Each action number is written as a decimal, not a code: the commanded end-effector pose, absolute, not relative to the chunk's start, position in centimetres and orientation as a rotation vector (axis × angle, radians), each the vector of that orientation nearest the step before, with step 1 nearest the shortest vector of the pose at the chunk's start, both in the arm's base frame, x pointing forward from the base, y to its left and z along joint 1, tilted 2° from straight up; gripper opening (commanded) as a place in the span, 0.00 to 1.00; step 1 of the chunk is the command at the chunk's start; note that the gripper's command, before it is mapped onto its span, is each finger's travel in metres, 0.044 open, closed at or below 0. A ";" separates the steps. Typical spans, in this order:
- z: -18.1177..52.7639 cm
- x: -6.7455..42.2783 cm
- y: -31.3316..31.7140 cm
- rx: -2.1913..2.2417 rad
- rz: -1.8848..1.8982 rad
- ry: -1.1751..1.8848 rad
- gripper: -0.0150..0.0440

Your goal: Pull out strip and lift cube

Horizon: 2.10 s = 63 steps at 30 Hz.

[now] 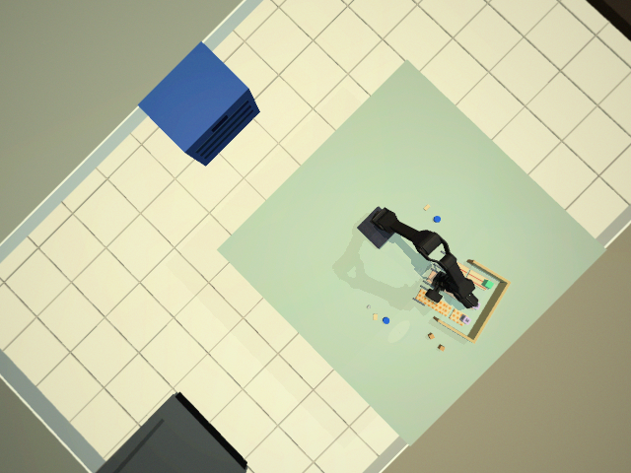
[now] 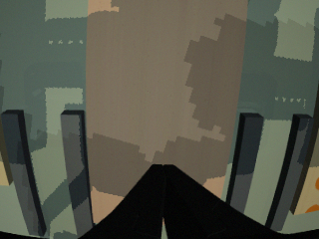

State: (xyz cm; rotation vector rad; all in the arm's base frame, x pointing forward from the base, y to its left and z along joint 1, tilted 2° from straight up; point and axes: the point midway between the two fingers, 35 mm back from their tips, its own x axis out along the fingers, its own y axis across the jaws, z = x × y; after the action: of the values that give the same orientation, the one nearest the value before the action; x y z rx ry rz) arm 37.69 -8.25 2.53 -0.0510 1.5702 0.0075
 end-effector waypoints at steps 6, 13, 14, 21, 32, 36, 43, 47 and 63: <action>2.4 37.7 -8.2 -0.045 0.010 1.568 0.25; 2.4 37.7 -8.2 -0.045 0.010 1.568 0.25; 2.4 37.7 -8.2 -0.045 0.010 1.568 0.25; 2.3 37.7 -8.2 -0.045 0.010 1.568 0.25; 2.2 37.7 -8.2 -0.045 0.010 1.568 0.25; 2.2 37.7 -8.2 -0.045 0.010 1.568 0.25; 2.1 37.7 -8.2 -0.045 0.010 1.568 0.25; 2.1 37.7 -8.2 -0.045 0.010 1.568 0.25; 2.0 36.3 -8.3 -0.045 0.010 1.569 0.25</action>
State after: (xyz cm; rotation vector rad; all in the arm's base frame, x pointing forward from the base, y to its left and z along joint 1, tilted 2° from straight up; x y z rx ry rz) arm 37.33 -8.27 2.37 -0.0488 1.5517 0.0053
